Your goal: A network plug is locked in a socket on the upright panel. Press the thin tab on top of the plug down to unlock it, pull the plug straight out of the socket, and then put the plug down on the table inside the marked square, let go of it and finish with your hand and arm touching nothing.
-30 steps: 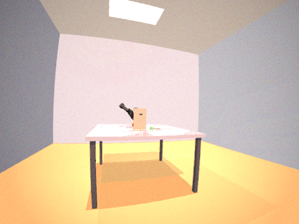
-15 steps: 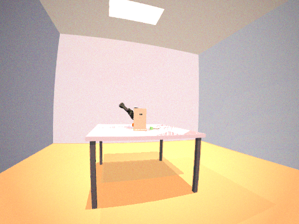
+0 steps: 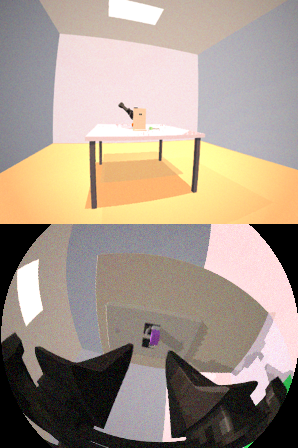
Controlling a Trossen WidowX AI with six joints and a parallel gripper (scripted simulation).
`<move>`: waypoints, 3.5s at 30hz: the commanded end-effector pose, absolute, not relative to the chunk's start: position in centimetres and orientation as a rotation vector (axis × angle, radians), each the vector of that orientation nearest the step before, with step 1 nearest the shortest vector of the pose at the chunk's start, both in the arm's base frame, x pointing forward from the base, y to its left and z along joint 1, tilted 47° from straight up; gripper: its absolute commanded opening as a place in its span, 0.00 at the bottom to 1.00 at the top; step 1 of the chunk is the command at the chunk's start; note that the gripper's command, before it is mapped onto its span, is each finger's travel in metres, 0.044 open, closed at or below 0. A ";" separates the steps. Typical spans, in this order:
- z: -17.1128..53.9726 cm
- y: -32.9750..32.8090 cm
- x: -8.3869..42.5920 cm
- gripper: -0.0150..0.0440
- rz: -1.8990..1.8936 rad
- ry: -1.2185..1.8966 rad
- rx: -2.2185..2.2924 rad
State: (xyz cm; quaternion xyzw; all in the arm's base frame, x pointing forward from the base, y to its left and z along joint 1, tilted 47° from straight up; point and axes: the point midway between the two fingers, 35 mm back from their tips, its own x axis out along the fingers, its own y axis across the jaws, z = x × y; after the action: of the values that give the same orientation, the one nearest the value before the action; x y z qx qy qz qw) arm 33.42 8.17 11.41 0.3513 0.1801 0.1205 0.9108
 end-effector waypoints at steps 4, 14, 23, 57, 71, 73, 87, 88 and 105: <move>11.5 8.3 34.5 0.52 0.244 0.366 0.730; 11.3 8.5 35.6 0.52 0.244 0.366 0.731; 11.1 8.6 36.5 0.52 0.244 0.365 0.731; 11.1 8.6 35.8 0.25 0.244 0.365 0.731; 11.2 8.4 35.1 0.25 0.244 0.366 0.731; 11.2 8.4 35.0 0.25 0.244 0.366 0.731; 11.3 8.2 34.3 0.25 0.244 0.366 0.731; 11.3 8.2 34.3 0.25 0.244 0.366 0.731; 11.5 7.9 33.7 0.25 0.244 0.366 0.731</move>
State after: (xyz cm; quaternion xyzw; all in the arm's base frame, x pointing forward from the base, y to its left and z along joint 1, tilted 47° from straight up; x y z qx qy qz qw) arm 34.10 8.08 11.72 0.3528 0.1732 0.1196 0.9117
